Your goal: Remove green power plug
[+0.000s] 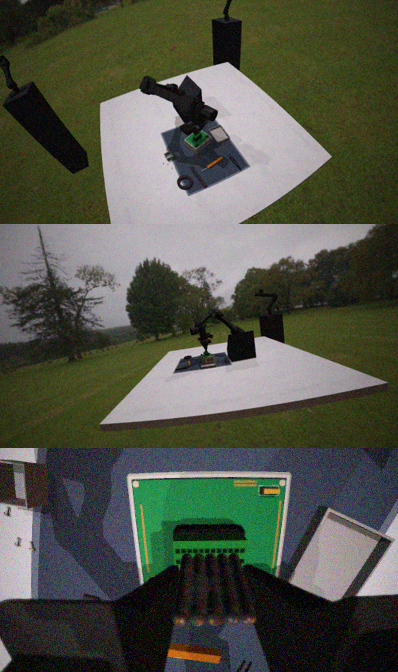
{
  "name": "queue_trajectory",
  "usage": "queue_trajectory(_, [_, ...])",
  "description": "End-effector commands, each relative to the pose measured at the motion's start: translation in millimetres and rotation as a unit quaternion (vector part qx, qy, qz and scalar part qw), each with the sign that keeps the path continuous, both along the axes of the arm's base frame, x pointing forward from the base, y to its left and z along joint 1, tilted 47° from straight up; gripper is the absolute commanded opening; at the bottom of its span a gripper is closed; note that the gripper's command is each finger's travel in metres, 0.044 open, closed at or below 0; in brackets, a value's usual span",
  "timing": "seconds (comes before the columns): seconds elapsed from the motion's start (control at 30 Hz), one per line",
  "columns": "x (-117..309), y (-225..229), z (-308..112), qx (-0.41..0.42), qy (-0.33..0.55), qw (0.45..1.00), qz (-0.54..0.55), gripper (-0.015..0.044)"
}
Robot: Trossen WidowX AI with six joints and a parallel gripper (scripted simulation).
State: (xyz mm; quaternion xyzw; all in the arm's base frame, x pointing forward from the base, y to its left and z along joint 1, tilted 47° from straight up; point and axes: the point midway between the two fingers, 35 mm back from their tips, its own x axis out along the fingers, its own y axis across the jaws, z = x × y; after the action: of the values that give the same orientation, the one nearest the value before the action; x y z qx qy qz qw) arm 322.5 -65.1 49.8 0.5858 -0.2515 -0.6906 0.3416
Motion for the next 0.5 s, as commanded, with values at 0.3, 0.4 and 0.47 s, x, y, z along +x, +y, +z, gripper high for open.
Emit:
queue_trajectory(0.3, [3.1, 5.7, 19.6, 0.086, 0.007, 0.996, 0.002, 0.0000])
queue_trajectory(0.4, [2.0, 10.1, 15.8, 0.052, 0.004, 0.999, 0.008, 0.0000])
queue_trajectory(0.47, [1.0, 13.6, 12.2, 0.024, 0.002, 1.000, 0.014, 0.0000])
